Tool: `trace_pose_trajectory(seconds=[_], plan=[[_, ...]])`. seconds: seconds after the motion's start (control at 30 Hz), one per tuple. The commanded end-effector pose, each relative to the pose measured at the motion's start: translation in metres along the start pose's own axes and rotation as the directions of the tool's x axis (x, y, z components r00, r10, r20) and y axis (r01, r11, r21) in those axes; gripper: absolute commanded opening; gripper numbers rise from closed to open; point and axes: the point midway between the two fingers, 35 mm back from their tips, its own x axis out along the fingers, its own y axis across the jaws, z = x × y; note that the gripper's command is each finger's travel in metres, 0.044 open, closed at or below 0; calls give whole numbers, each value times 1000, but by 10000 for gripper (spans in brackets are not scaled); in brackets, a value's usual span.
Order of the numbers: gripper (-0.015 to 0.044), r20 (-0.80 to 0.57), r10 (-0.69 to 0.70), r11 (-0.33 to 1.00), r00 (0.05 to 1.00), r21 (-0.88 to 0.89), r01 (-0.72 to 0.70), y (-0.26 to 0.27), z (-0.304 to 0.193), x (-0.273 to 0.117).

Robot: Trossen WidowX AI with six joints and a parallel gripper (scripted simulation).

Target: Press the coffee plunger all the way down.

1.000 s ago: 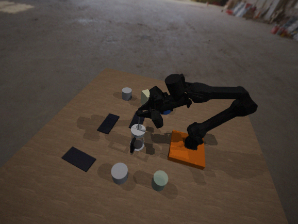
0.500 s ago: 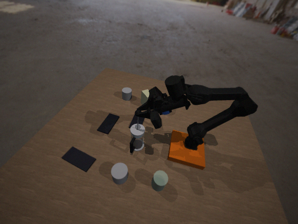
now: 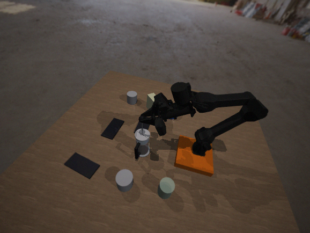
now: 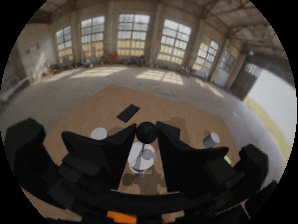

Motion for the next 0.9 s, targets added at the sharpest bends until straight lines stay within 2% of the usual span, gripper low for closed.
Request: trace_pose_trajectory(seconds=[0.0,0.87], plan=[[122,-69,1,1000,998,-10,-2,0,-28,9],[122,-68,1,1000,998,-10,-2,-1,-63,34]])
